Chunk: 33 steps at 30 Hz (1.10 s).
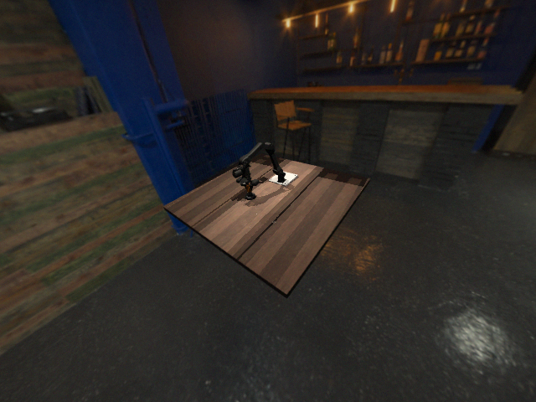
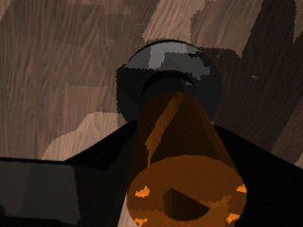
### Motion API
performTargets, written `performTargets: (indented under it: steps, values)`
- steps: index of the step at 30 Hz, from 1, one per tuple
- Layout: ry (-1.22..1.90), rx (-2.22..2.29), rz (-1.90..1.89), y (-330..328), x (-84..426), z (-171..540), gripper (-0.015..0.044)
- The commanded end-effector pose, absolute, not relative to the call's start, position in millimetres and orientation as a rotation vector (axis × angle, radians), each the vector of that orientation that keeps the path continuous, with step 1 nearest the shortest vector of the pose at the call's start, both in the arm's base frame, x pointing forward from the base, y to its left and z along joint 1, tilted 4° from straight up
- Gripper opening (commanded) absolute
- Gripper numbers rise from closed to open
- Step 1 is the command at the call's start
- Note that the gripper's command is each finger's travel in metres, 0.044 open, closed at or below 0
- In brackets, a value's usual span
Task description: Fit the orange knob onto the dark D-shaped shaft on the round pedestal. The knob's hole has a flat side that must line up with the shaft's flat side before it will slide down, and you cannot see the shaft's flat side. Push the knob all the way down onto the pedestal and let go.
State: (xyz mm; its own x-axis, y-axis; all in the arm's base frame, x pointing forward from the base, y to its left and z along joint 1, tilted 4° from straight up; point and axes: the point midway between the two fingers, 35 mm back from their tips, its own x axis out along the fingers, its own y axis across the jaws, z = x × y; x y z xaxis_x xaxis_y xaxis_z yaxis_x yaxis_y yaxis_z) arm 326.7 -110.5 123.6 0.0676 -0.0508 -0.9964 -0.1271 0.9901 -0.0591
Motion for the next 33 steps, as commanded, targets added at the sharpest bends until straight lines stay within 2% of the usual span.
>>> performTargets:
  steps: [1, 33]
  values:
    - [1.495, -0.16, 0.075, -111.2, 331.0, 125.2, 0.0]
    - [1.495, -0.167, 0.082, -109.4, 325.0, 124.5, 0.0]
